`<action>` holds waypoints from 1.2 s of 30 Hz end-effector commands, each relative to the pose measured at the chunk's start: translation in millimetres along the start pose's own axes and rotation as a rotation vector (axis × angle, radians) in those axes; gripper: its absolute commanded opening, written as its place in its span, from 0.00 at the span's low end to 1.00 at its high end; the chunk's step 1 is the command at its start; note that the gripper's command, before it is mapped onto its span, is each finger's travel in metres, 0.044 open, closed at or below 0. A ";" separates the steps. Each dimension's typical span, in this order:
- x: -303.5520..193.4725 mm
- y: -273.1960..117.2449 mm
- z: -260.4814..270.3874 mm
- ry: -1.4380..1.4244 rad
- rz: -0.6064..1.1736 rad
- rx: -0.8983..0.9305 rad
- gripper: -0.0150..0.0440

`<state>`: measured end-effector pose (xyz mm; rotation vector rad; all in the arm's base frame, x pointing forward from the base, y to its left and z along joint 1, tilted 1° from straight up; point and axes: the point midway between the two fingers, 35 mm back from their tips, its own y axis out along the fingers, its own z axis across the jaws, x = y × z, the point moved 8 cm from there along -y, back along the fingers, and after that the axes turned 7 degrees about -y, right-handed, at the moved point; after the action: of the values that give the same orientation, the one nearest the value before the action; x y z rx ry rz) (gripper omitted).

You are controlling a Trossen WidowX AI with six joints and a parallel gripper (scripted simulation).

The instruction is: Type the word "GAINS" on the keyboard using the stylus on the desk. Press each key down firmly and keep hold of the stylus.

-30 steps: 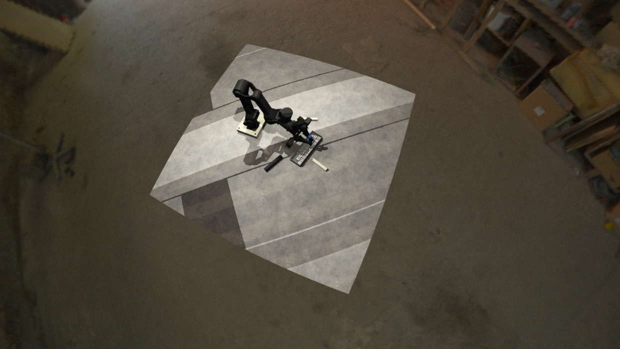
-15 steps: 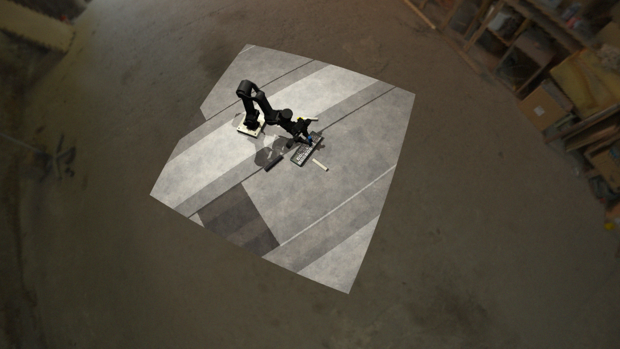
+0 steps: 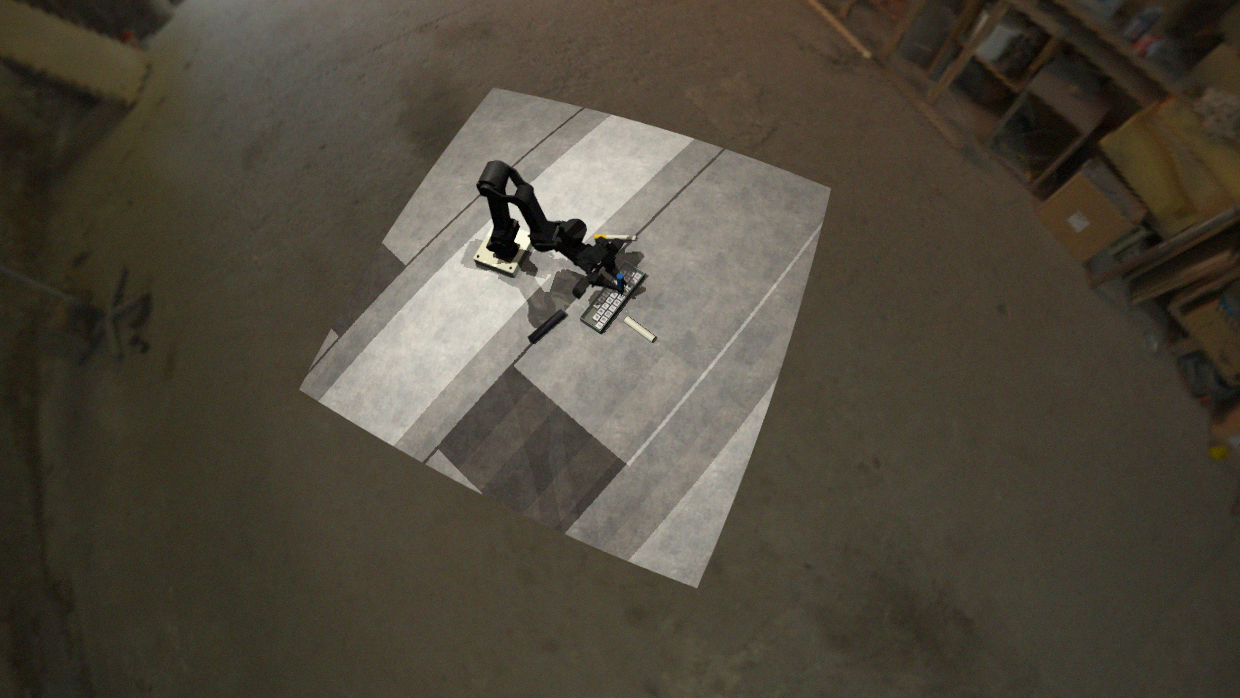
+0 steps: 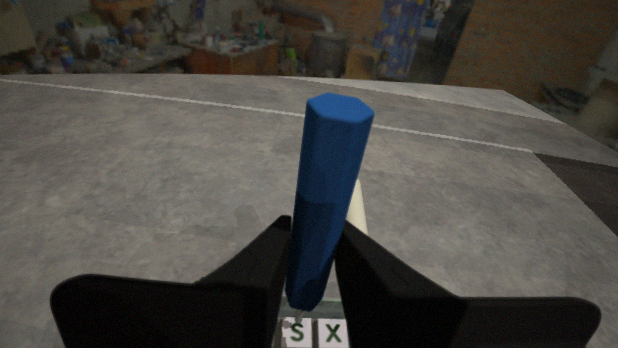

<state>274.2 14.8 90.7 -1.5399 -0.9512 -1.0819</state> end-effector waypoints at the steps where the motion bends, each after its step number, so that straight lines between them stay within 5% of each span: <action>1: -0.7 0.0 0.3 -0.004 0.001 0.003 0.39; 36: -8.6 2.3 1.2 -0.005 0.001 0.003 0.39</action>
<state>274.3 14.8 84.2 -1.5378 -0.9536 -1.0856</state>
